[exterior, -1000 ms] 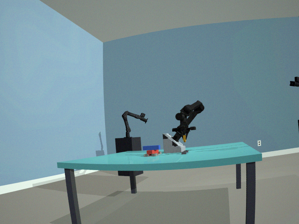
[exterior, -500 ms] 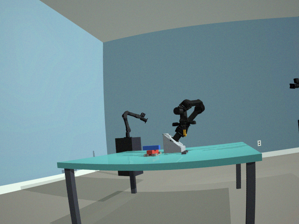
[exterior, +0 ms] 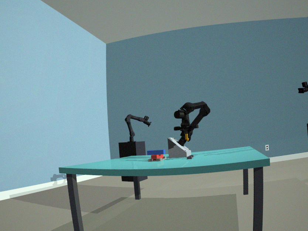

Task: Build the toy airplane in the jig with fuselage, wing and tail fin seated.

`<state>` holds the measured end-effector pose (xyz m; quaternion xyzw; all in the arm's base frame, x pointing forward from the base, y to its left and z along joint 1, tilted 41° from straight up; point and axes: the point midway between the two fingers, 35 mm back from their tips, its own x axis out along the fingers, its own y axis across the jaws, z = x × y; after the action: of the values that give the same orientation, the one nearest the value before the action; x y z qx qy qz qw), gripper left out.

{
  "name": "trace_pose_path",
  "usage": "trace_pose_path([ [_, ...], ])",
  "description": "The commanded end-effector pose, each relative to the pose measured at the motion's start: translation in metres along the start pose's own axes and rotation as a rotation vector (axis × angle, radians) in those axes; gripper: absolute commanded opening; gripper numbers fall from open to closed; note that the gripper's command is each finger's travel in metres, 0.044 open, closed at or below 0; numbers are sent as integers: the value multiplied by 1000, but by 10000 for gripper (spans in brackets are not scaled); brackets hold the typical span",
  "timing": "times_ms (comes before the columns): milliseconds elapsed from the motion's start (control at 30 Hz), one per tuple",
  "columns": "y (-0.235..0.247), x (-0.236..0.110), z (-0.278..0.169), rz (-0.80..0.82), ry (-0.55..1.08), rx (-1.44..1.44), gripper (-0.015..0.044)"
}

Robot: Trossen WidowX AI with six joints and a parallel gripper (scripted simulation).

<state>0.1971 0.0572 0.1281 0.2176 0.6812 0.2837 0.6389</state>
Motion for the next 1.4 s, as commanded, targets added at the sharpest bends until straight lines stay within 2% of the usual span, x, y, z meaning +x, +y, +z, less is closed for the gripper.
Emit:
trace_pose_path([
  [0,-8,1,4,16,0,25,0],
  [1367,-131,17,35,-16,-7,-16,0],
])
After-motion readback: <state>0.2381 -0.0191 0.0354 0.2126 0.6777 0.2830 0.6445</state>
